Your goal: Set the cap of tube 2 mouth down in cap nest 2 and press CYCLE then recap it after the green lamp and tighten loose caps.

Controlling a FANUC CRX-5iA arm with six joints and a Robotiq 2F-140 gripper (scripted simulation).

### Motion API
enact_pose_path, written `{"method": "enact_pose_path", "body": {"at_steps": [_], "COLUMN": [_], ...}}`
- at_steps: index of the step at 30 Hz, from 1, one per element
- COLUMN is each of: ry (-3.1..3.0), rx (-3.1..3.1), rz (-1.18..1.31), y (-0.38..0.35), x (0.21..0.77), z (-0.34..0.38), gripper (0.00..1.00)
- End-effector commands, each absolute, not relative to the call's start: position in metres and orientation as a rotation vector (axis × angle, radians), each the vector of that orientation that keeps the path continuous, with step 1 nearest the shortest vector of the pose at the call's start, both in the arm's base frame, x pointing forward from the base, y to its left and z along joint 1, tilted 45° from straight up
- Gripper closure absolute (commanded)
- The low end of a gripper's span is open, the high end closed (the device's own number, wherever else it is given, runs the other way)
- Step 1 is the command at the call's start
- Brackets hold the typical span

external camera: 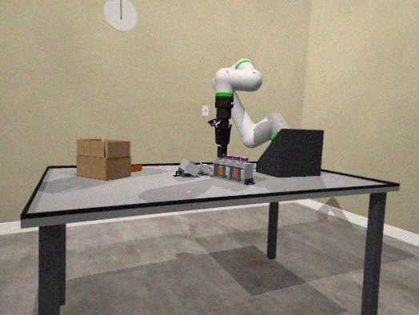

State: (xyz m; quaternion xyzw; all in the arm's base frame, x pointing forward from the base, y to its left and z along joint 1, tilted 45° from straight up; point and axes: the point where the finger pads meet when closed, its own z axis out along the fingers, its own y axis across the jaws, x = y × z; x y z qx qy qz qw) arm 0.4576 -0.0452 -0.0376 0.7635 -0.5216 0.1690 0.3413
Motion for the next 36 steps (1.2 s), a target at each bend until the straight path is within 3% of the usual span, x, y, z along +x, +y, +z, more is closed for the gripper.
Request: {"method": "enact_pose_path", "body": {"at_steps": [1,28,29,36], "ry": [-1.398,-1.843,-1.843,-1.843], "rx": [1.963,1.641,1.641,1.641], "rz": [0.459,0.659,0.659,0.659], "y": [-0.0446,-0.0453,-0.0445,-0.0445], "x": [0.4583,0.4582,0.4583,0.4583], "z": [-0.0374,-0.0380,-0.0373,-0.0373], "gripper": [0.70,0.70,0.59,0.59]}}
